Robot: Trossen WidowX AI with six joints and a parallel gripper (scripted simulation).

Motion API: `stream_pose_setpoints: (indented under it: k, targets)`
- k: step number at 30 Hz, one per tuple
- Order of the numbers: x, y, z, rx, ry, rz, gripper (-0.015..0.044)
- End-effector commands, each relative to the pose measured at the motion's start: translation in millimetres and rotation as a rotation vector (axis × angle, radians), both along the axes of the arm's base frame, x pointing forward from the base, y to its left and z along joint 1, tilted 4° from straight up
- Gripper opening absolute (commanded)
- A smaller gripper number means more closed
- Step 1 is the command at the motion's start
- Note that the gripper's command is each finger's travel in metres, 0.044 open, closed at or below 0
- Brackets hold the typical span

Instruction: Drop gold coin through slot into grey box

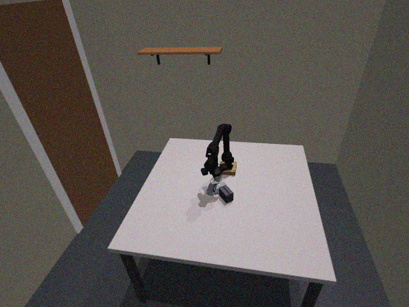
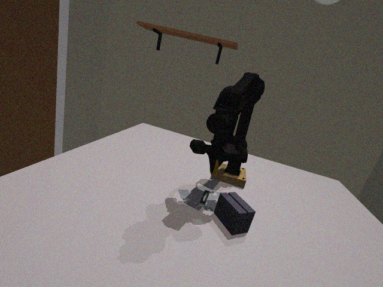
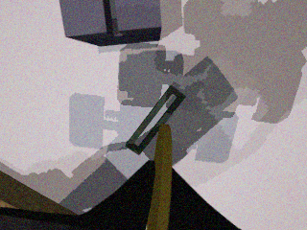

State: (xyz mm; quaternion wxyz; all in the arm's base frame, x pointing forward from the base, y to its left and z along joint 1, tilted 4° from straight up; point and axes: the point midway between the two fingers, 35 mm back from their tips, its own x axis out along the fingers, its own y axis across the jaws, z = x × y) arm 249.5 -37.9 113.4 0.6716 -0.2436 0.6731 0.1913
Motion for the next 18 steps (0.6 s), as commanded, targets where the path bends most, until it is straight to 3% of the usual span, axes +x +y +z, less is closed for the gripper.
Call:
stream_pose_setpoints:
  k: [1,18]
  targets:
    - [2.4,0.4,1.2,-0.003,0.008,0.154,0.0000]
    - [15.0,13.0,2.0,-0.003,0.011,0.205,0.0000]
